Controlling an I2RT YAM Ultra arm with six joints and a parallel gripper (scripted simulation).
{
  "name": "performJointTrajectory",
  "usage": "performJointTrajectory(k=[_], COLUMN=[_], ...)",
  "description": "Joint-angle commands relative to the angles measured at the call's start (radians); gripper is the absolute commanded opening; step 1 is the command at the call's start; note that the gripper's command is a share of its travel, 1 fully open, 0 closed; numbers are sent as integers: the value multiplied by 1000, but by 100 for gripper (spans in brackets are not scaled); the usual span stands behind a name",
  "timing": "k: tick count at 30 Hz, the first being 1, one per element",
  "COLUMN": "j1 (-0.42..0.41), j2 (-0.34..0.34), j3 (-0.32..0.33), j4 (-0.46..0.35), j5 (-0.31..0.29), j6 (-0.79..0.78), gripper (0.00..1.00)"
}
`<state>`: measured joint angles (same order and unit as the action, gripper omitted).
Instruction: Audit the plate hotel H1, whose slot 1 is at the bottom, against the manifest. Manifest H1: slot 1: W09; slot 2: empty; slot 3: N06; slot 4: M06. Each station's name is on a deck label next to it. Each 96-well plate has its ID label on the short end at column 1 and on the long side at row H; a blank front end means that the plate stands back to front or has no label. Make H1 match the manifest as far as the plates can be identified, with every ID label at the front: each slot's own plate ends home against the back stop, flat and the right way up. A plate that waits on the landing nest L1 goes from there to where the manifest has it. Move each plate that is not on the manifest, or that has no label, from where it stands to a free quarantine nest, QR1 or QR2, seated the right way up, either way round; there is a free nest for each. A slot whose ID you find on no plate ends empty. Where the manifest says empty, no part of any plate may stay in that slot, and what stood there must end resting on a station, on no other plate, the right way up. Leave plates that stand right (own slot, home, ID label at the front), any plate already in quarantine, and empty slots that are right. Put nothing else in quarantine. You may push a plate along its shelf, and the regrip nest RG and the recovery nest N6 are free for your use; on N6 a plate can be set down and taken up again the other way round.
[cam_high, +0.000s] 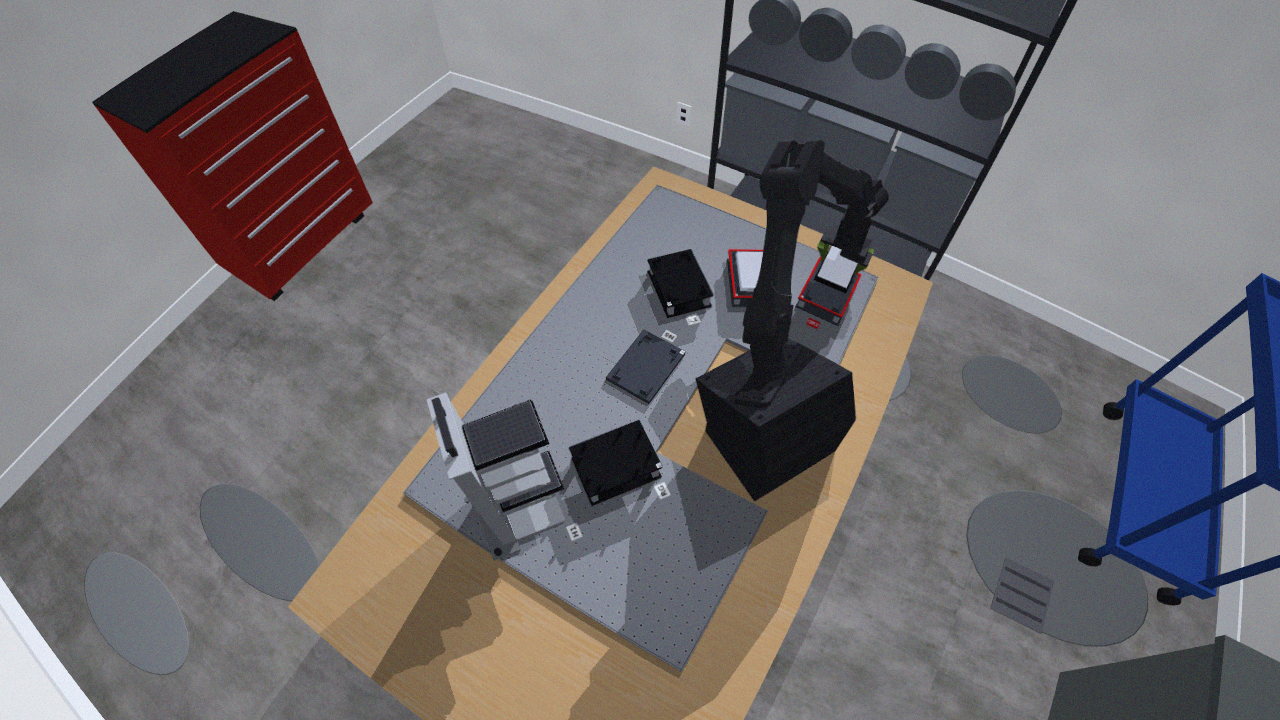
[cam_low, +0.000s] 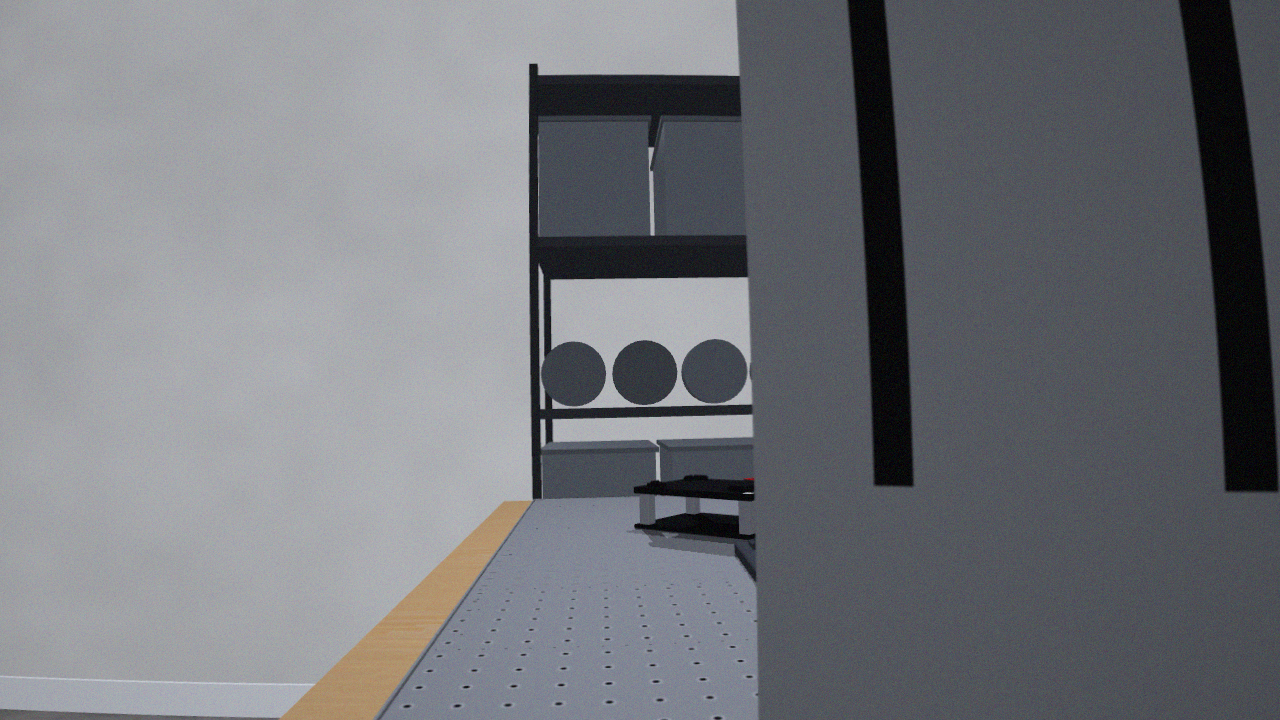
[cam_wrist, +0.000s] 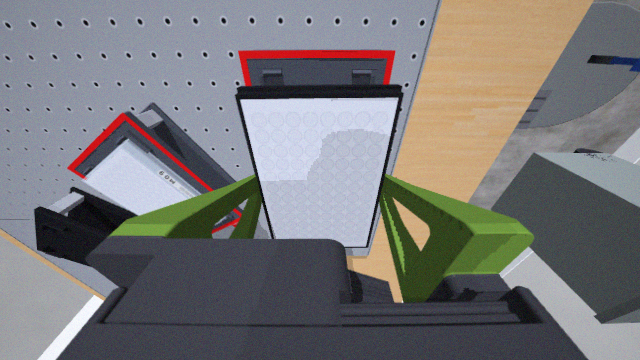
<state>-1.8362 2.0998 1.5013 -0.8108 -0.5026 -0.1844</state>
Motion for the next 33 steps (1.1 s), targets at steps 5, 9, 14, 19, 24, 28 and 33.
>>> performJointTrajectory(k=[5,9,14,19,24,28,33], j1=[1,-4,5,3,8,17,12], j2=[-38,-40,-40,-36,-34,-26,9], j3=[-30,-10,-25,-38,-43,-48,-54], j4=[4,6,19,31,39,50,61], j5=[5,5,6,7,8,7,9], j6=[7,7,11,17,18,23,27], gripper=[85,85,85,85,85,85,85])
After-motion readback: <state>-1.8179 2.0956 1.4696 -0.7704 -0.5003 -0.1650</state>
